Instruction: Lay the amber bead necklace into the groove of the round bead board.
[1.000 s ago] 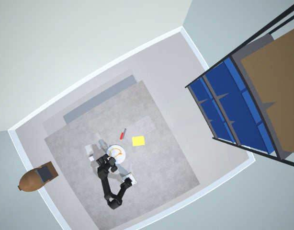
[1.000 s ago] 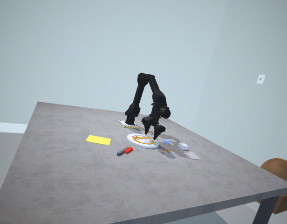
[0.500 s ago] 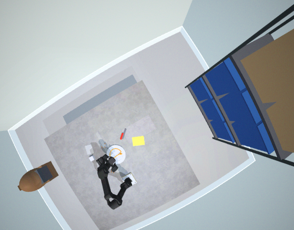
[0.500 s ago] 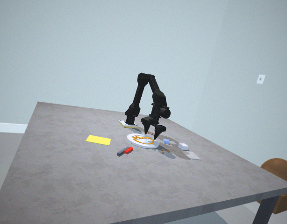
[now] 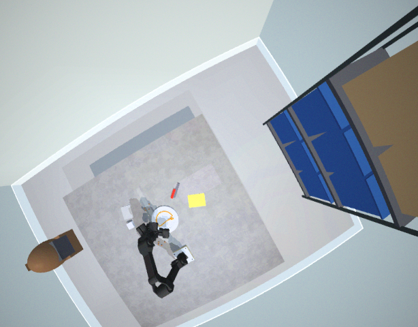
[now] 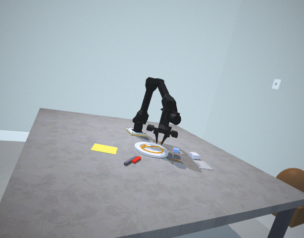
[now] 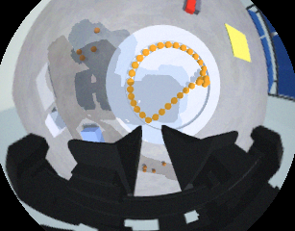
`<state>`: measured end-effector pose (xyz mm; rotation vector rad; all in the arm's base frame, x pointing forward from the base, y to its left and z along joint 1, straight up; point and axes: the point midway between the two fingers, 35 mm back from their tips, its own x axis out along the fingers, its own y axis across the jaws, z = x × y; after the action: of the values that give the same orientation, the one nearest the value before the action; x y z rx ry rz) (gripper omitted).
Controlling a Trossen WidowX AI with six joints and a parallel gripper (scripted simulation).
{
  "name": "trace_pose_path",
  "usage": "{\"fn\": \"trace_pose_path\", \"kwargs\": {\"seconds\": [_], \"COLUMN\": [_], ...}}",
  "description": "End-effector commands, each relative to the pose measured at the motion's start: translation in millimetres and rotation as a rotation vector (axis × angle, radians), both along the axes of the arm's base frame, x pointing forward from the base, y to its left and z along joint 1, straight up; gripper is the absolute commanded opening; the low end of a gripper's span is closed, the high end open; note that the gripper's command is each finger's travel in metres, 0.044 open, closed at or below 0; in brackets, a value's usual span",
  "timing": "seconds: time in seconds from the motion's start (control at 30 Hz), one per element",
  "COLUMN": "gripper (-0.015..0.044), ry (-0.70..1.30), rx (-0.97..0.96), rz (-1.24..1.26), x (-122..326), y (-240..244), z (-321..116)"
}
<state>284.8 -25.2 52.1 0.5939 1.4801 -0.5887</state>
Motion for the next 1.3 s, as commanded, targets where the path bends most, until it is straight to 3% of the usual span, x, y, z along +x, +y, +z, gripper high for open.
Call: {"fn": "trace_pose_path", "kwargs": {"seconds": [0.0, 0.4, 1.03, 1.27], "gripper": [0.0120, 0.0120, 0.0120, 0.0120], "ry": [-0.014, -0.011, -0.011, -0.011], "rx": [-0.017, -0.027, -0.027, -0.027], "rz": [0.843, 1.449, 1.458, 1.458], "x": [4.5, 5.3, 5.4, 5.8], "y": [-1.0, -1.1, -1.1, -1.2], "z": [17.0, 24.7, 24.8, 5.7]}}
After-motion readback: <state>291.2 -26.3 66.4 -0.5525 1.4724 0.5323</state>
